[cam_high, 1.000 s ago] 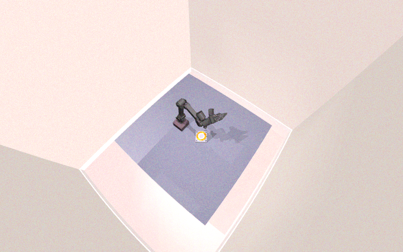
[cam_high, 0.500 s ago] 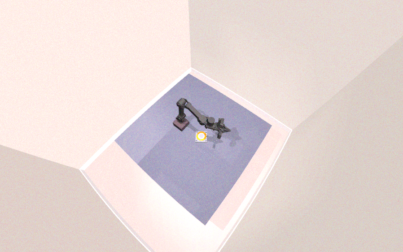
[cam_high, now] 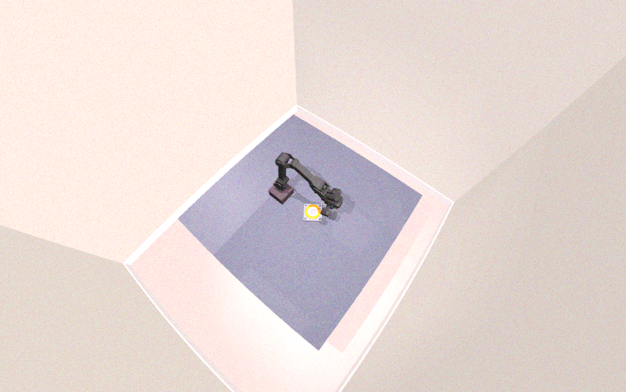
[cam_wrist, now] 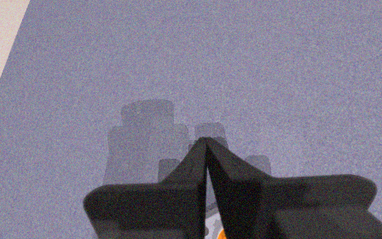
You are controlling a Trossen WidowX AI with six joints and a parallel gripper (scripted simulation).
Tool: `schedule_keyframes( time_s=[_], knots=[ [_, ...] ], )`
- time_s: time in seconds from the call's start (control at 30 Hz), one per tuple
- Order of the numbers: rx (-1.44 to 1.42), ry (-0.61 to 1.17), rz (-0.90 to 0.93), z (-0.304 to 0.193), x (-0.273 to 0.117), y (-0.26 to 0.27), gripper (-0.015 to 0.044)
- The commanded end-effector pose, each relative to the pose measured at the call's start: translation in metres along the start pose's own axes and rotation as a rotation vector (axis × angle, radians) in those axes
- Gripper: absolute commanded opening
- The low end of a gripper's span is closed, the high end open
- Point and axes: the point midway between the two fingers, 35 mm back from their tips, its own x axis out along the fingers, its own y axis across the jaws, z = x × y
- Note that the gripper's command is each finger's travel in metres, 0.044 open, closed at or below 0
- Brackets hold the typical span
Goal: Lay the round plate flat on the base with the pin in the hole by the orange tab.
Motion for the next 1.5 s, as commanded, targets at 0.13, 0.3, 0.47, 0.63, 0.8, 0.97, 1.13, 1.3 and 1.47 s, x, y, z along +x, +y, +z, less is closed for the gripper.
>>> schedule_keyframes(
  time_s=[0.13, 0.3, 0.47, 0.63, 0.8, 0.97, 1.13, 1.3, 1.47],
  knots=[
    [0.143, 0.552, -0.180, -0.117, -0.019, -0.004, 0.0000],
    [0.143, 0.552, -0.180, -0.120, -0.021, -0.003, 0.0000],
    [0.143, 0.552, -0.180, -0.127, -0.009, -0.004, 0.0000],
    [0.143, 0.552, -0.180, -0.142, 0.014, -0.008, 0.0000],
    [0.143, 0.552, -0.180, -0.146, 0.019, -0.009, 0.0000],
    [0.143, 0.552, -0.180, -0.142, 0.021, -0.011, 0.0000],
    [0.143, 0.551, -0.180, -0.136, 0.024, -0.014, 0.0000],
    [0.143, 0.551, -0.181, -0.132, 0.027, -0.017, 0.0000],
    [0.143, 0.551, -0.181, -0.130, 0.027, -0.020, 0.0000]
  ],
)
